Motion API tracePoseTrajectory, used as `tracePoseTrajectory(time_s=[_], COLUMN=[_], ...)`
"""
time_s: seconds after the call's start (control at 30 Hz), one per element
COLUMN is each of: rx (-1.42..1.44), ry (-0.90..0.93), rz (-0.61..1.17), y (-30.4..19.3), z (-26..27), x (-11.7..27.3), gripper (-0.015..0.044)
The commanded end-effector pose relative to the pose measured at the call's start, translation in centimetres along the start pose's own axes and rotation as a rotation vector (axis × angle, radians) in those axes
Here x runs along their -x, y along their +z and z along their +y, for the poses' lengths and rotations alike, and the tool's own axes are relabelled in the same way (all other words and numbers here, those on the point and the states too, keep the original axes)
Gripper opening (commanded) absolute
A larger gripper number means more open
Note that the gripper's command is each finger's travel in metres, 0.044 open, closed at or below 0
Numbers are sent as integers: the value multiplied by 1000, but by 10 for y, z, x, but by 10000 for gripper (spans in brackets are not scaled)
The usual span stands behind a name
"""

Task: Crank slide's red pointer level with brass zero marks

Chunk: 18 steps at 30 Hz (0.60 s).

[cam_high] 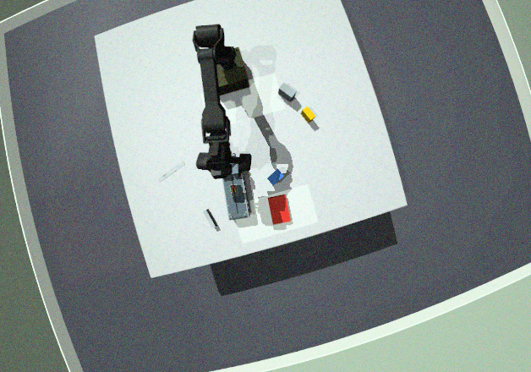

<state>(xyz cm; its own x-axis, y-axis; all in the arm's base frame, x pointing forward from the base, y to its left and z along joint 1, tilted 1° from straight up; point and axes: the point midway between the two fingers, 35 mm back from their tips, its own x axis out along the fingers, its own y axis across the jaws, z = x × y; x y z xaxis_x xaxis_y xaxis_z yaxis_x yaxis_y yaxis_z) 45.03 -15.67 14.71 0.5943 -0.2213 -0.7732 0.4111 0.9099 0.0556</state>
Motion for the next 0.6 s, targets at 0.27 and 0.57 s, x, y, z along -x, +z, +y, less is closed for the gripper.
tracePoseTrajectory(time_s=[0.27, 0.57], rx=[73, 135], ry=[48, 80], rz=[-45, -94], y=[-35, -66], z=[-21, -32], x=[27, 46], gripper=[440, 440])
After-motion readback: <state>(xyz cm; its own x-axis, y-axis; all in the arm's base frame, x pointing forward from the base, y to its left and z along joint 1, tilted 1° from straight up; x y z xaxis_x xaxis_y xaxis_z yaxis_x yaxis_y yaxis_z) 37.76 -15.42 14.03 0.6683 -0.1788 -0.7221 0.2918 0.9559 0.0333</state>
